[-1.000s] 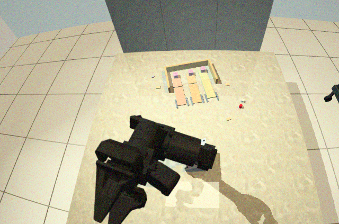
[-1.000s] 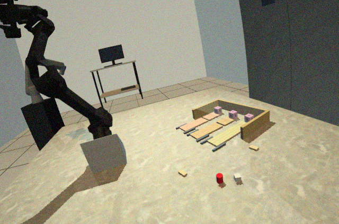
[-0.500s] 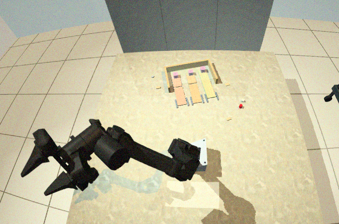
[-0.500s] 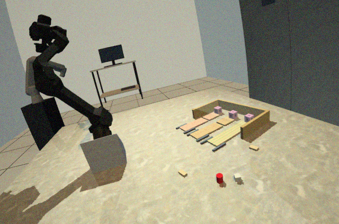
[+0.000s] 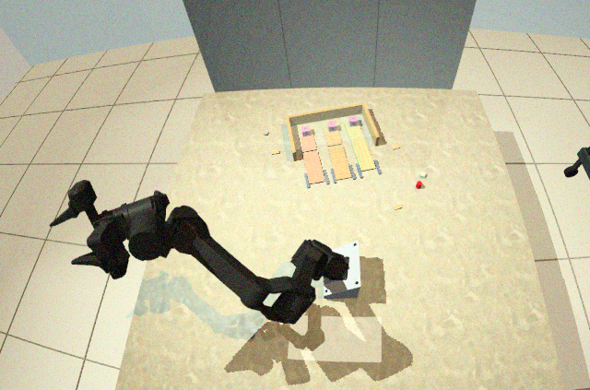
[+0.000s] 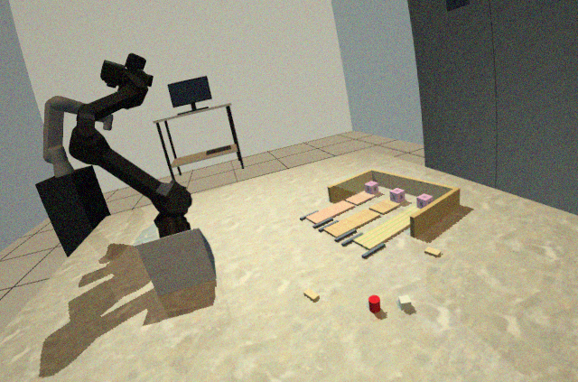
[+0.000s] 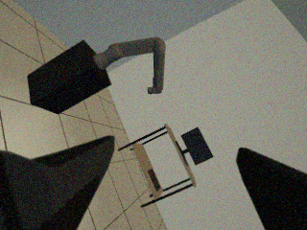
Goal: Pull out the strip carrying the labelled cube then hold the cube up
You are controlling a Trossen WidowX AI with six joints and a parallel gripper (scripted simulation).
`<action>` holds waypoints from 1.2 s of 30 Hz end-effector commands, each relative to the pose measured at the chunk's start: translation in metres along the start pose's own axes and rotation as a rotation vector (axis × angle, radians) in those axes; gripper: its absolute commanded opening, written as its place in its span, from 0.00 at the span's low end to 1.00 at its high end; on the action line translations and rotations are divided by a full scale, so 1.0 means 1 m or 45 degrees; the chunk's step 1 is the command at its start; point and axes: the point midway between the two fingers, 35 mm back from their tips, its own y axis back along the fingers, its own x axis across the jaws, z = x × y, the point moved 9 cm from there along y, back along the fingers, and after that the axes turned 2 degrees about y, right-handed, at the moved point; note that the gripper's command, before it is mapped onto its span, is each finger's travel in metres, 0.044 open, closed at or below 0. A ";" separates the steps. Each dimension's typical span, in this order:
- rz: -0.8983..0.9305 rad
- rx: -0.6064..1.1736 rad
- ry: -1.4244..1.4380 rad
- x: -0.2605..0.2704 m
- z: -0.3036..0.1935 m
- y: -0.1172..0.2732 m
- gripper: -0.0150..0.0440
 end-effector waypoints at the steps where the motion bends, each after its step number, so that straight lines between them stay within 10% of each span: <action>1: -0.034 0.192 -0.089 0.000 -0.051 0.003 0.93; 19: -0.377 1.127 -0.418 -0.012 -0.238 0.130 0.93; 36: -1.024 1.781 -0.852 0.004 -0.278 0.346 0.93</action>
